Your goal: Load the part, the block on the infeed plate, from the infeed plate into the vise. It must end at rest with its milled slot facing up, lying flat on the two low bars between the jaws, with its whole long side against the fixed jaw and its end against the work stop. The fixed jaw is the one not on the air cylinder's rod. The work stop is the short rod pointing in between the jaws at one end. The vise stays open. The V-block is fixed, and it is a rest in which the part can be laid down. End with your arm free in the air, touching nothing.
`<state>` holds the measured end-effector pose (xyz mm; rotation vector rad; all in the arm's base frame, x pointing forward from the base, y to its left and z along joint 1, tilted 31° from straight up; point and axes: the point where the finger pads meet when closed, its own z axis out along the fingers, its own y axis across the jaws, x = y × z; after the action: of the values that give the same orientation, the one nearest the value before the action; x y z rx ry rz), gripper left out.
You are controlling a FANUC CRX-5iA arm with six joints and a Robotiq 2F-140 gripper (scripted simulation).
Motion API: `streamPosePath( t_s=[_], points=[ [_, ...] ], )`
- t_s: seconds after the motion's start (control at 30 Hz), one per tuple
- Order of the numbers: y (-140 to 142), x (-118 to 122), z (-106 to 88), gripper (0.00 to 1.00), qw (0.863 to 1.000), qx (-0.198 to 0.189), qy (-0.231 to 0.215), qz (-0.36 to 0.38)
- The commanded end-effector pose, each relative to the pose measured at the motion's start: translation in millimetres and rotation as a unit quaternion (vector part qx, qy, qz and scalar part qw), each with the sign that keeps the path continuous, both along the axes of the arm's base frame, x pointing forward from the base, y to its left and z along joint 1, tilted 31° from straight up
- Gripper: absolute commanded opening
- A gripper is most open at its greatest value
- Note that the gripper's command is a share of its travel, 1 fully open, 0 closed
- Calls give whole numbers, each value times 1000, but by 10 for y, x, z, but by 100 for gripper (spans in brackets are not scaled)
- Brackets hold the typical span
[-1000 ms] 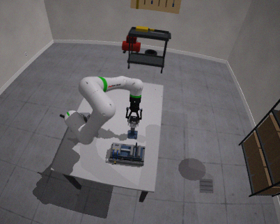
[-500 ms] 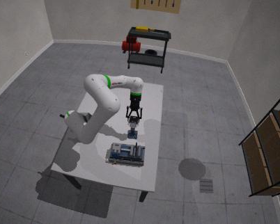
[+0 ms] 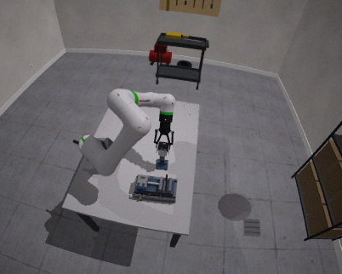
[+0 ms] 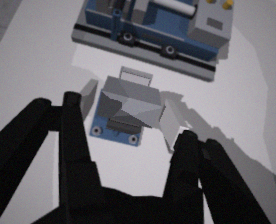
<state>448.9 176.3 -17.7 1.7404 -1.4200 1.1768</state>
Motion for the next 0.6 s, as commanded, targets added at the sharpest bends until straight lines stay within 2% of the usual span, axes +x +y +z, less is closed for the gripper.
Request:
streamPosePath(
  t_s=[0.0, 0.57],
  points=[
    [4, 1, -4, 51, 1000, -10, -3, -1],
    [13, 0, -26, 51, 998, -55, -14, -5]
  ],
)
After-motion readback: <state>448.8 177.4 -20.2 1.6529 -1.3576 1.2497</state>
